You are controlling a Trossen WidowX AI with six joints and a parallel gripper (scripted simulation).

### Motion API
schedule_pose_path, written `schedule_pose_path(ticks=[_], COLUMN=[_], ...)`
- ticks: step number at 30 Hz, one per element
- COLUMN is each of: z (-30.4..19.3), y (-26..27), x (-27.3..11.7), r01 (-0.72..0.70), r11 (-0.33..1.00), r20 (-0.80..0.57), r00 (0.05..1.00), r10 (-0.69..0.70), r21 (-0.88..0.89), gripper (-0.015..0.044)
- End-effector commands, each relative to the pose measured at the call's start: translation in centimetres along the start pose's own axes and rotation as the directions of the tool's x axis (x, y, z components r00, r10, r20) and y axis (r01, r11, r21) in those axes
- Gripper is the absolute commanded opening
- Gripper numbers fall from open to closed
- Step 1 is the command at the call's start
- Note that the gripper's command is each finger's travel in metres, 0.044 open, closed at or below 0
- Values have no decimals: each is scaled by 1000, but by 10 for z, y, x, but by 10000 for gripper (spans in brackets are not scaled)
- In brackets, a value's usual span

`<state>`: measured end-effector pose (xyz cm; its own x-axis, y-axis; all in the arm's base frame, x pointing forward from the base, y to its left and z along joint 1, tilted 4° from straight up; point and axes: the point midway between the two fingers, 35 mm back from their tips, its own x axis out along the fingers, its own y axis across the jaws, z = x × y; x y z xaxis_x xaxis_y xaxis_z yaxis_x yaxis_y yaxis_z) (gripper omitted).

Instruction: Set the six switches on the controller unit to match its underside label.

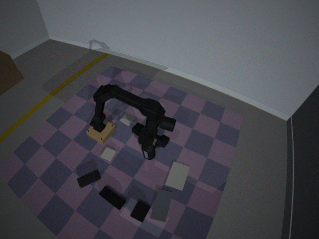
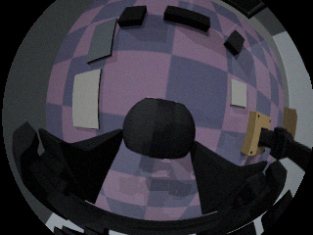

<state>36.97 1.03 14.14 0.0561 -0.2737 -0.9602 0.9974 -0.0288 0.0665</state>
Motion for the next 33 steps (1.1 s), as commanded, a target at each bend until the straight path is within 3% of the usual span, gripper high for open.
schedule_pose_path(ticks=[1, 33], z=[-8, -32], y=[-1, -1], x=[2, -1], r01=[11, 11], r11=[1000, 1000], r20=[-23, -100], r00=[1000, 995], r10=[-11, -11], r21=[-1, -1], gripper=[338, 338])
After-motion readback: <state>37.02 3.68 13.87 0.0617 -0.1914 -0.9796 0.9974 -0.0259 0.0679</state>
